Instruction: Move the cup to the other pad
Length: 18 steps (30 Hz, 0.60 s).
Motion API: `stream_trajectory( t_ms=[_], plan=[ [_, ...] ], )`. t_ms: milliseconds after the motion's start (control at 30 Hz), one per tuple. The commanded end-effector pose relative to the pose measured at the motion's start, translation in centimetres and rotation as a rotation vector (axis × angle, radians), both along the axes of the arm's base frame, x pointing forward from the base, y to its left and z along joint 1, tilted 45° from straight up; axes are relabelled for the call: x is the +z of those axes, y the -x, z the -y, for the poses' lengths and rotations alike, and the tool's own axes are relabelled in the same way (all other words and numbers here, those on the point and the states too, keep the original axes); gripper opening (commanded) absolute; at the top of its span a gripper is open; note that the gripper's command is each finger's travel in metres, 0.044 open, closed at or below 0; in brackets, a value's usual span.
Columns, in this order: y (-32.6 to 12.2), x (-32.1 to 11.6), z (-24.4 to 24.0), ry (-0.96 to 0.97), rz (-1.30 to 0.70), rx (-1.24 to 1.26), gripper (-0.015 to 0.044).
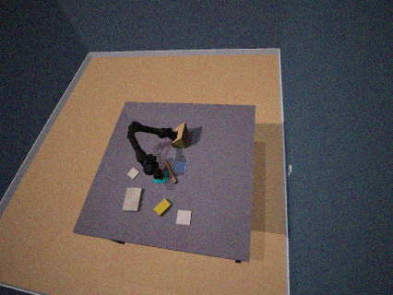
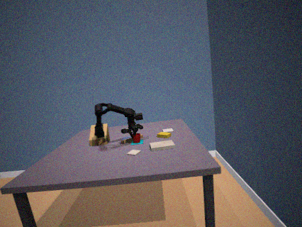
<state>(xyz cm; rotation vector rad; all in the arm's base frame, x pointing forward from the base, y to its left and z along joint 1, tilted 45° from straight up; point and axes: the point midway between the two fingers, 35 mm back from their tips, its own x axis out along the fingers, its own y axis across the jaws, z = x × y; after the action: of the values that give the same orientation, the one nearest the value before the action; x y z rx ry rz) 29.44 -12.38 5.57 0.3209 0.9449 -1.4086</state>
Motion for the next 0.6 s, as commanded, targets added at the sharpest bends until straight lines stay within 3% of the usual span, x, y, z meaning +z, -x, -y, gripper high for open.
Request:
stream_trajectory(
  t_ms=[0, 567],
  plan=[
    [0.0, 0.0, 0.0, 0.000, 0.001, 0.000, 0.0128],
    [-0.3, 1.2, -1.3, -0.001, -0.002, 0.002, 0.0128]
  ],
)
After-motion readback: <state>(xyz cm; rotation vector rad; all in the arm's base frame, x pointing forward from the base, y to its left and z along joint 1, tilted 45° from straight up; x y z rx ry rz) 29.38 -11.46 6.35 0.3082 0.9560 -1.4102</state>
